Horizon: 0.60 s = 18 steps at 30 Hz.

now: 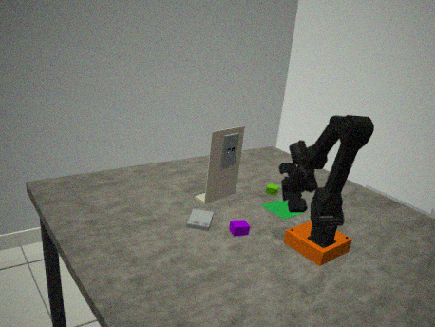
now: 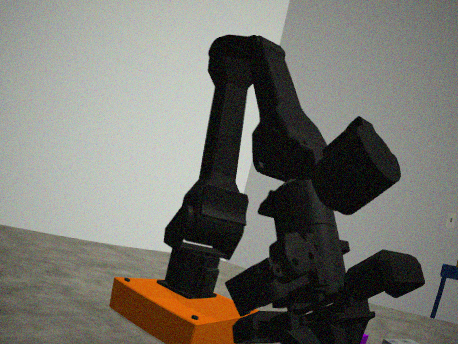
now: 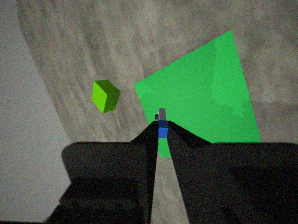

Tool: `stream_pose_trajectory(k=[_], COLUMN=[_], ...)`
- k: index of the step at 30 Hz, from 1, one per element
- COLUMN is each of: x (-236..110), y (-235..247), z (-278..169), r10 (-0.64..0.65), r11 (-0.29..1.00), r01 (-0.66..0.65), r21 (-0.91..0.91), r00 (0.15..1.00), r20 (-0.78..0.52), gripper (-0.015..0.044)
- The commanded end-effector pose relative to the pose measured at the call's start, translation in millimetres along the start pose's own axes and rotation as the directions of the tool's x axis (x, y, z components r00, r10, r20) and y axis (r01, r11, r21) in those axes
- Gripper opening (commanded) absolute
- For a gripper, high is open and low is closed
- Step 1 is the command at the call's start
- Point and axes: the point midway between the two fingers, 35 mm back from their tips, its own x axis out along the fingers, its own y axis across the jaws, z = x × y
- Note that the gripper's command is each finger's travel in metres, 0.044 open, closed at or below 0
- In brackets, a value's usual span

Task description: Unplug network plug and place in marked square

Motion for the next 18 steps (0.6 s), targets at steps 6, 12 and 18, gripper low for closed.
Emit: stream_pose_trajectory(k=[6,12,18], x=[9.9,12.2,13.7], y=[-10.4,-12.6,-12.4], z=[0.4,0.4,0.0], r10=[-0.009,-0.01,-0.009], r11=[1.0,1.0,1.0], r01=[0.009,0.01,0.009], r21=[0.008,0.008,0.008], r00=[1.0,1.0,1.0], r20=[0.002,0.002,0.002], gripper=[0.0,0.0,0.0])
